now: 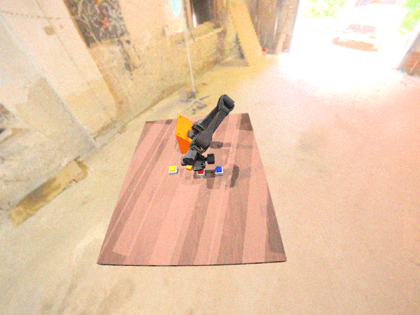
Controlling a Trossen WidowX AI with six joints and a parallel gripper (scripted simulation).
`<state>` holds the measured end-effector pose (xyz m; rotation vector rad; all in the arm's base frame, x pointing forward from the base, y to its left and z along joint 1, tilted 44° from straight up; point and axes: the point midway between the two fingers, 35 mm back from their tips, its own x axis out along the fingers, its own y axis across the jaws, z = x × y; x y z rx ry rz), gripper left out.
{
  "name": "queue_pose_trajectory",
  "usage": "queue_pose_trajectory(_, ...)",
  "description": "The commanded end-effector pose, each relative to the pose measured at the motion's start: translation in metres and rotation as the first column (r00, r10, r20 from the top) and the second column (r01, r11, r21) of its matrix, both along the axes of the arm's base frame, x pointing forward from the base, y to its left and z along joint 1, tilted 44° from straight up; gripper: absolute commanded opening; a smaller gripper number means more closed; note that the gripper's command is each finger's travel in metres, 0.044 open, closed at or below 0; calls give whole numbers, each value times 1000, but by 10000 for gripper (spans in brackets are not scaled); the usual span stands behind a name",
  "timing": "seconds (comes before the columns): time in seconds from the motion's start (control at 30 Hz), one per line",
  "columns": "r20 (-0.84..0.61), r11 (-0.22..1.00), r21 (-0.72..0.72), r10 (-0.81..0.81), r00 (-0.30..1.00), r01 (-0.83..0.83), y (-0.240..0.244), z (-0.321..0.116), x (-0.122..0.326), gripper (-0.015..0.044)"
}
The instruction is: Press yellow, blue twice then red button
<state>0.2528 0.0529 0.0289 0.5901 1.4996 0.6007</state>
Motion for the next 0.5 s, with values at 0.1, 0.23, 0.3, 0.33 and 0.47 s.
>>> queue_pose_trajectory(0.1,-2,1000,-8,10,1000,-10,17,53,7,125)
queue_pose_trajectory(0.23,-2,1000,-4,10,1000,-10,45,119,0,230)
queue_pose_trajectory(0.3,-2,1000,0,10,1000,-10,56,145,-8,283)
queue_pose_trajectory(0.33,-2,1000,1,10,1000,-10,57,148,-10,309)
queue_pose_trajectory(0.47,-2,1000,1,10,1000,-10,57,148,-10,400)
